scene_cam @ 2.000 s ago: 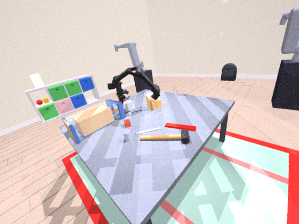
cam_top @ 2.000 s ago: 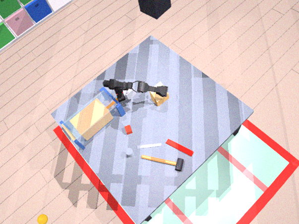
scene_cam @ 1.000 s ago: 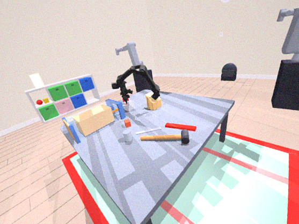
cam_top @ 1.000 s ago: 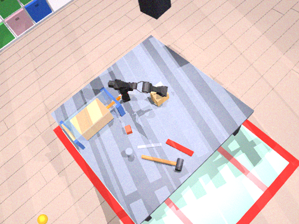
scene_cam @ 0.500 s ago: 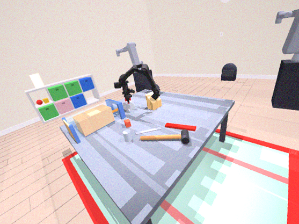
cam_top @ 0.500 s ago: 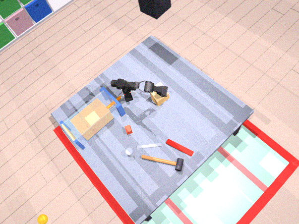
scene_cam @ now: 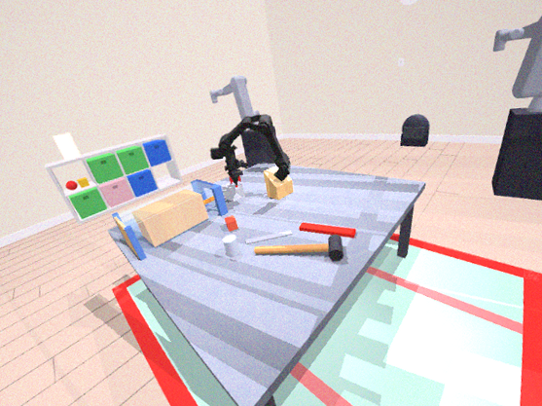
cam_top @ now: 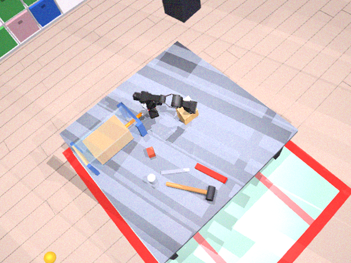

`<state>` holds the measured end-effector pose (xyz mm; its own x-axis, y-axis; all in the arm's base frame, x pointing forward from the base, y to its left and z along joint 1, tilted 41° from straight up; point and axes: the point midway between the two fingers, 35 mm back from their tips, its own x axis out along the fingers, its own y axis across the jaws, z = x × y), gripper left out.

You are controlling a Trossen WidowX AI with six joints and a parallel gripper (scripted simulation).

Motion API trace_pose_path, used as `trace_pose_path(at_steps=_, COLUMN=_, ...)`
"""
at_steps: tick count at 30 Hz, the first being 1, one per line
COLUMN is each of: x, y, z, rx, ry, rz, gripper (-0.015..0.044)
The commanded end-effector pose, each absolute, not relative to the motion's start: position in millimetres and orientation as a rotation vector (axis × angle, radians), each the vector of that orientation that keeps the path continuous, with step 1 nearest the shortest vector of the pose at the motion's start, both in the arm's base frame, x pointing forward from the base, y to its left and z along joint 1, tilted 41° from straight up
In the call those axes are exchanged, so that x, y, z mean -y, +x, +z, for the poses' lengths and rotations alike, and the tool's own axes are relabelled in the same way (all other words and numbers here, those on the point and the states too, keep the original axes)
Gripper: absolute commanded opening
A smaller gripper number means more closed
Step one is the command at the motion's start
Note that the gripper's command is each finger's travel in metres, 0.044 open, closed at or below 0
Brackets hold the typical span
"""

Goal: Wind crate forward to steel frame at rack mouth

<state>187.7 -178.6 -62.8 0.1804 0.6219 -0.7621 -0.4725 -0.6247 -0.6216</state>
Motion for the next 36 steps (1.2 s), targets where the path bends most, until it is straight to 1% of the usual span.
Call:
trace_pose_path(at_steps=1, x=173.6, y=172.8, z=-62.4, rx=0.139, ry=-1.56, rz=1.616, gripper=0.0)
trace_pose_path(at_steps=36, x=169.0, y=122.0, z=-68.8, rx=0.136, ry=-1.558, rz=1.619, gripper=0.0)
